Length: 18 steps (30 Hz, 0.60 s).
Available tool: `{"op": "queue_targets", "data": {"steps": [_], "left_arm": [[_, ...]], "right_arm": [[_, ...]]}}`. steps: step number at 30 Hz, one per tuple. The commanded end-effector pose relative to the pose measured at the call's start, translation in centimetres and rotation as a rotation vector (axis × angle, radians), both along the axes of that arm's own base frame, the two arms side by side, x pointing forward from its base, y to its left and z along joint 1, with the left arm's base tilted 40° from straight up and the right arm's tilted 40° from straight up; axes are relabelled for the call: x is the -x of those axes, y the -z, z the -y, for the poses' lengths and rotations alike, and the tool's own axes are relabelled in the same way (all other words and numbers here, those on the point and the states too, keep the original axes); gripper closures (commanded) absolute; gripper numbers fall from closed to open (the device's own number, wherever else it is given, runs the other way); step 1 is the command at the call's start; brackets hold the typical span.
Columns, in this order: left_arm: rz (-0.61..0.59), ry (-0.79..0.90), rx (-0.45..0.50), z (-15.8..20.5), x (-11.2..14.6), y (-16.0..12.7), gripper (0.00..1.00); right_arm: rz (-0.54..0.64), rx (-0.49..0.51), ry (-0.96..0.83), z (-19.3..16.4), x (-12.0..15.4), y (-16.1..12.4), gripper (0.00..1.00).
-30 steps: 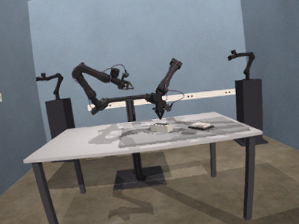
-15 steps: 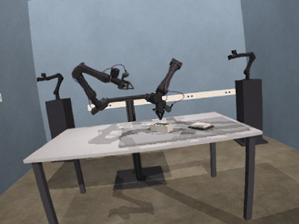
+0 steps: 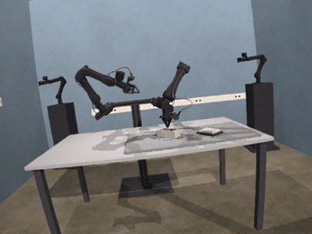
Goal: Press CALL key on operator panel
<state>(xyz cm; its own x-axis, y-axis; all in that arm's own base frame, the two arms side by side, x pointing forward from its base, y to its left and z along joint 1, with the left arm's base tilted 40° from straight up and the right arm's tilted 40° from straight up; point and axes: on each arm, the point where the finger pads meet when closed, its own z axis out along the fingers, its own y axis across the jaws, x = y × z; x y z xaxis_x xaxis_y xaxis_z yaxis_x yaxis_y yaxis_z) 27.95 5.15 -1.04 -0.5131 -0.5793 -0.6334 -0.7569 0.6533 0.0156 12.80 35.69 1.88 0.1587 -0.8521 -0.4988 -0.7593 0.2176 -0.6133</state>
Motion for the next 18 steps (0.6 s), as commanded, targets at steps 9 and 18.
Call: {"op": "queue_targets", "data": {"steps": [9,18], "left_arm": [[0.006,0.02,0.001,-0.16,-0.54,0.77,1.0],[0.006,0.02,0.002,-0.41,-0.78,1.17,1.0]], "right_arm": [[-0.005,0.004,-0.02,0.02,0.43,0.07,0.0],[-0.005,0.004,-0.02,0.02,0.43,0.07,0.0]]}}
